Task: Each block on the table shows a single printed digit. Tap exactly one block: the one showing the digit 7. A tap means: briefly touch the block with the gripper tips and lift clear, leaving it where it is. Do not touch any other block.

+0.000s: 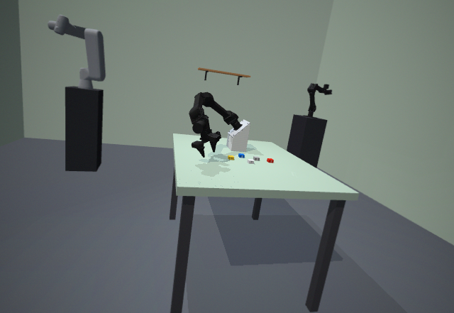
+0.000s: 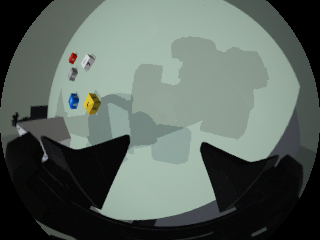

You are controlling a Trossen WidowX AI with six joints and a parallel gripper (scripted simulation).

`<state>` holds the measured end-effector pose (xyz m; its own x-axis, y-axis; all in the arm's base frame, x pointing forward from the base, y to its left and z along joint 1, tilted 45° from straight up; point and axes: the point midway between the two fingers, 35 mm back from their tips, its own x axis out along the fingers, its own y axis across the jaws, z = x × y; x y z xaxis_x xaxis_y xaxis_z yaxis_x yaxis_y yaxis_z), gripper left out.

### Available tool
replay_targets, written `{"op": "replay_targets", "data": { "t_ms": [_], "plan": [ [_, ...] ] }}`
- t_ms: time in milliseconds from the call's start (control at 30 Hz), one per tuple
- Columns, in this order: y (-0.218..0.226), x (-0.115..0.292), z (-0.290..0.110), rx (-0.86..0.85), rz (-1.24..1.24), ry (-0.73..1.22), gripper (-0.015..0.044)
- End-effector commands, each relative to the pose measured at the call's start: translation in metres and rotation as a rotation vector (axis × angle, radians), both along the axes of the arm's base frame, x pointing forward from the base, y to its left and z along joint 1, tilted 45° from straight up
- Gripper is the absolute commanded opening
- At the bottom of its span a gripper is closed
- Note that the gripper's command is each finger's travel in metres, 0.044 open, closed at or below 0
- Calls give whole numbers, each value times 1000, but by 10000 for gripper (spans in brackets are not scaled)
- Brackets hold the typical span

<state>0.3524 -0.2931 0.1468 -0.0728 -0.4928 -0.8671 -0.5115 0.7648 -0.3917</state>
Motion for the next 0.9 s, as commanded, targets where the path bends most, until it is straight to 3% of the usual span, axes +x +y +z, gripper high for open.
{"op": "replay_targets", "data": {
  "t_ms": [0, 267, 533, 867],
  "plan": [
    [2, 0, -1, -2, -6, -2, 400],
    [92, -7, -30, -118, -254, -117, 400],
    [172, -49, -59, -280, -468, -334, 400],
    [183, -59, -64, -307, -498, -385, 400]
  ]
}}
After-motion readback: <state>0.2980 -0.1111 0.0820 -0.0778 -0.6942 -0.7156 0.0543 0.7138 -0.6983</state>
